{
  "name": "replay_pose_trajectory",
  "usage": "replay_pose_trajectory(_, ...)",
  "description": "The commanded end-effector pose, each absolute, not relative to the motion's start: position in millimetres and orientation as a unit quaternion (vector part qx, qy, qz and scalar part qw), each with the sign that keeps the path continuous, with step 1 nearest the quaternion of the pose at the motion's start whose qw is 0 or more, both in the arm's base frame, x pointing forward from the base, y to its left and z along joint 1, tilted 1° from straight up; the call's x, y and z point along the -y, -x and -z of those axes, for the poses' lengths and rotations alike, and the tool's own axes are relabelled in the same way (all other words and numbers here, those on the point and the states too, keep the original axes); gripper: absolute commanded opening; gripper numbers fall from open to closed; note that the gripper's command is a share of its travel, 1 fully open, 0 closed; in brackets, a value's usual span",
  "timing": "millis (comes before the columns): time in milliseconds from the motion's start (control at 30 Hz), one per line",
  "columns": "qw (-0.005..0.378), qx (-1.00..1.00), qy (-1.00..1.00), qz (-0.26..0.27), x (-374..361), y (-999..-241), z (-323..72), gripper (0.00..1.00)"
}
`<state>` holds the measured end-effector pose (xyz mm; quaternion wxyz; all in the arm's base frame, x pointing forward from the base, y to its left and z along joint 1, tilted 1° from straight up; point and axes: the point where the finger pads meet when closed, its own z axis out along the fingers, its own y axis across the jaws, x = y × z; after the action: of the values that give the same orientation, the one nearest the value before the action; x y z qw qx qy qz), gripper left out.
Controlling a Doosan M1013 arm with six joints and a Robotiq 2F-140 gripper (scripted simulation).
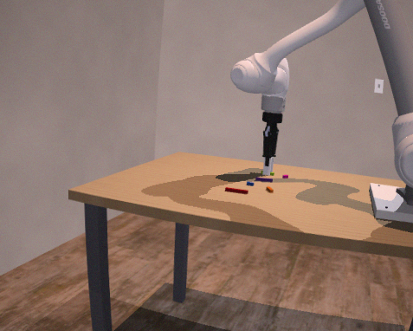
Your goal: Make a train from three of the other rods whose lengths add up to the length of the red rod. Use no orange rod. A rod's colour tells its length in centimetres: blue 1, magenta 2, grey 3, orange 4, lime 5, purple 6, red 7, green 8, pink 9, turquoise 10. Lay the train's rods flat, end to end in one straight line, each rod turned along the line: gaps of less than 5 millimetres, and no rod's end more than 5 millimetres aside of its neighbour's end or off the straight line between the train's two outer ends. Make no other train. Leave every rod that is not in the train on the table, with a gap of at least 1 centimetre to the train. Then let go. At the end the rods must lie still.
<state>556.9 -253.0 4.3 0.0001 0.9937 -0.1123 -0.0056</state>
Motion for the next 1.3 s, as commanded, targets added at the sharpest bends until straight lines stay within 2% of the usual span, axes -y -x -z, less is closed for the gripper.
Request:
replay_pose_trajectory(0,0.0,0.112,-0.994,0.006,253.0,-556.9,-4.4,0.15)
replay_pose_trajectory(1067,0.0,0.112,-0.994,0.006,253.0,-556.9,-4.4,0.15)
replay_pose_trajectory(1100,0.0,0.112,-0.994,0.006,253.0,-556.9,-4.4,0.03)
replay_pose_trajectory(1267,0.0,0.112,-0.994,0.006,253.0,-556.9,-4.4,0.03)
